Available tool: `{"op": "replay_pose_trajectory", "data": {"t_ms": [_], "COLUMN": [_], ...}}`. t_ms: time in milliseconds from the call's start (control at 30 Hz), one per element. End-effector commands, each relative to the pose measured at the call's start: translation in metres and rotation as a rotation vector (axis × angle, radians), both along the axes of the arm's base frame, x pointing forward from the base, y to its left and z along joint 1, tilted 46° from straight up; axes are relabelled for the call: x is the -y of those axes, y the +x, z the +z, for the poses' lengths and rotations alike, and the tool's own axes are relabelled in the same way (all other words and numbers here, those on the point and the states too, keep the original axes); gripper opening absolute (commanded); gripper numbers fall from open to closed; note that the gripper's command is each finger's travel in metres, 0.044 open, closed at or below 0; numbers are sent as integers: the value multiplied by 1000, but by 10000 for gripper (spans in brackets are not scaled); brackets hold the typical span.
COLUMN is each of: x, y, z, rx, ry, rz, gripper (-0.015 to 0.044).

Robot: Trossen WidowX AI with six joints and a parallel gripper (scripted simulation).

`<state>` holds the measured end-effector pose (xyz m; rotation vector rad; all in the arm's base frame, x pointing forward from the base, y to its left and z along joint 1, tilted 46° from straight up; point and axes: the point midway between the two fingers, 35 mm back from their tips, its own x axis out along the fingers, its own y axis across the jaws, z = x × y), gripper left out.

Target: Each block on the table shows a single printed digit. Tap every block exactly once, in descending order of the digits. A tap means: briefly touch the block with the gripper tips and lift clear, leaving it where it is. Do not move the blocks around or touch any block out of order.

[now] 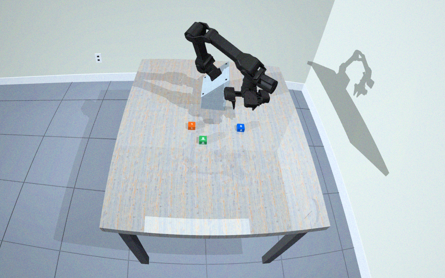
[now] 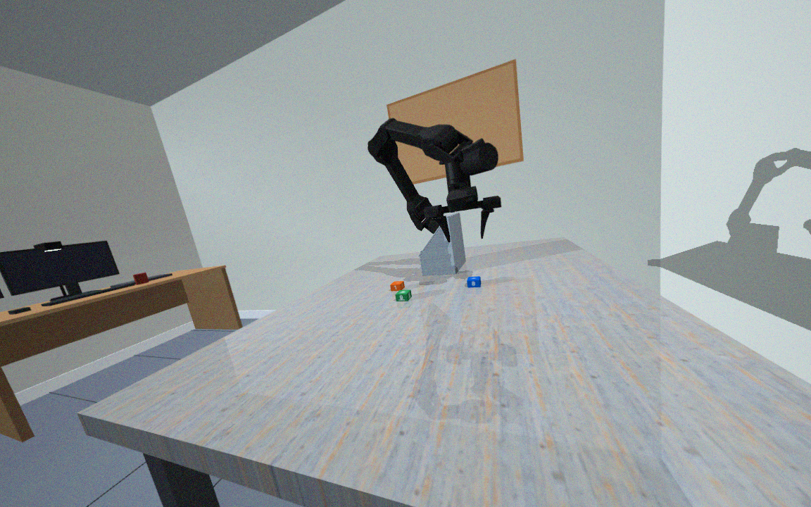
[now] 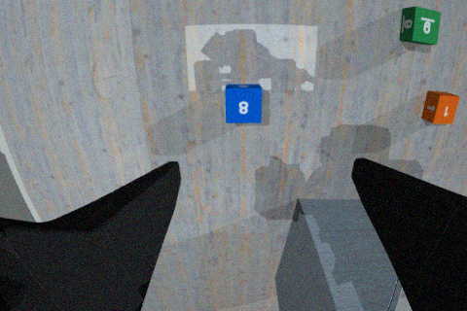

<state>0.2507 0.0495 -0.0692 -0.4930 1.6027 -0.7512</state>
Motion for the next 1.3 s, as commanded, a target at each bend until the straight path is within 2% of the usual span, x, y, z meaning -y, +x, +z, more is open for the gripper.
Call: {"op": "replay_pose_trajectory", "data": {"t_ms": [0,567,733,967,1267], "x": [-6,-4,49,124,126], "y": [2,4,45,65,66], "z": [-4,-2,46,107,108], "rx": [15,15,19,16,15], "ry": [7,8,24,-1,-2], "rz": [-8,-8,-1,-8,-8], "gripper": [400,400,400,400,400]}}
